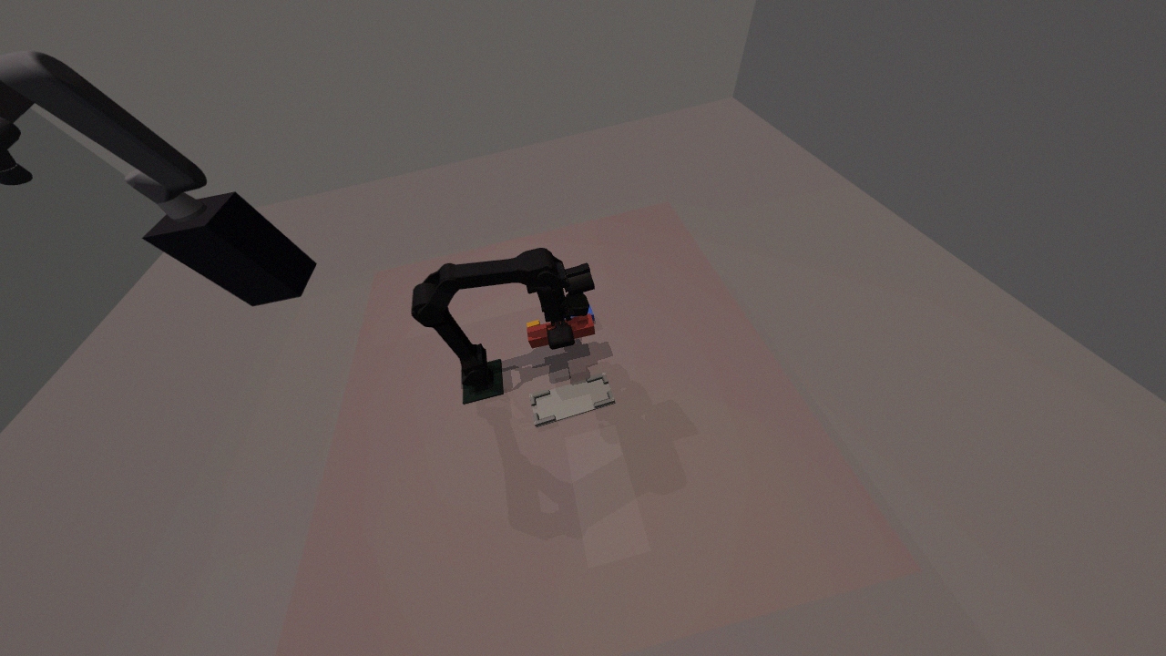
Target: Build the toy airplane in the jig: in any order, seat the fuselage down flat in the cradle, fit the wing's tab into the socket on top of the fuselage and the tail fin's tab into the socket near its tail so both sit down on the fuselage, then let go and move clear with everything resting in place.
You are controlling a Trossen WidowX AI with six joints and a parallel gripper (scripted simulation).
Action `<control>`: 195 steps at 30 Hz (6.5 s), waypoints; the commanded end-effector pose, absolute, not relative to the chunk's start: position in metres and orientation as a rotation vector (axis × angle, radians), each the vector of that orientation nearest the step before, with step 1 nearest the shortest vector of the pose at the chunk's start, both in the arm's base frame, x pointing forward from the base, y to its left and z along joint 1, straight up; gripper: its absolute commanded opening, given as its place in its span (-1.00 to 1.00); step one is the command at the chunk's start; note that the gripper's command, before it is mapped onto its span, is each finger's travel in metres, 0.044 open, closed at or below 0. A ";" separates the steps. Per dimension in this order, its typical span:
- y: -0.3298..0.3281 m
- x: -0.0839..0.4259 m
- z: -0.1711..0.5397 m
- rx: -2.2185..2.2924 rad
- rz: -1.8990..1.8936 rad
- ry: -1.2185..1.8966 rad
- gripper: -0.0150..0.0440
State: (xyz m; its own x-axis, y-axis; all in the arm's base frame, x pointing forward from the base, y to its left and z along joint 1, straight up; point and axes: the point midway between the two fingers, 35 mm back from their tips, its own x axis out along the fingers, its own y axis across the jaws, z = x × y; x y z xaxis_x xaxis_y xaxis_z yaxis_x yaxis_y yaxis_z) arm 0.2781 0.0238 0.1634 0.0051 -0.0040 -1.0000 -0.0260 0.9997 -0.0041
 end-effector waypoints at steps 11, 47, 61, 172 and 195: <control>-0.009 0.284 0.153 -0.036 0.031 1.554 -0.49; -0.114 0.269 0.104 -0.072 0.054 1.555 -0.49; -0.119 0.267 0.102 -0.074 0.055 1.555 0.17; 0.144 0.315 0.121 -0.079 0.092 1.550 1.00; 0.144 0.316 0.080 -0.079 0.092 1.550 1.00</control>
State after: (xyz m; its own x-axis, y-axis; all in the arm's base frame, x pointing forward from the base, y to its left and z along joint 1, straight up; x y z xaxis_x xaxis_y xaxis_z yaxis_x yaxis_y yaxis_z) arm 0.3173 0.1446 0.0869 0.0275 0.0131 -0.9995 -0.1147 0.9933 0.0098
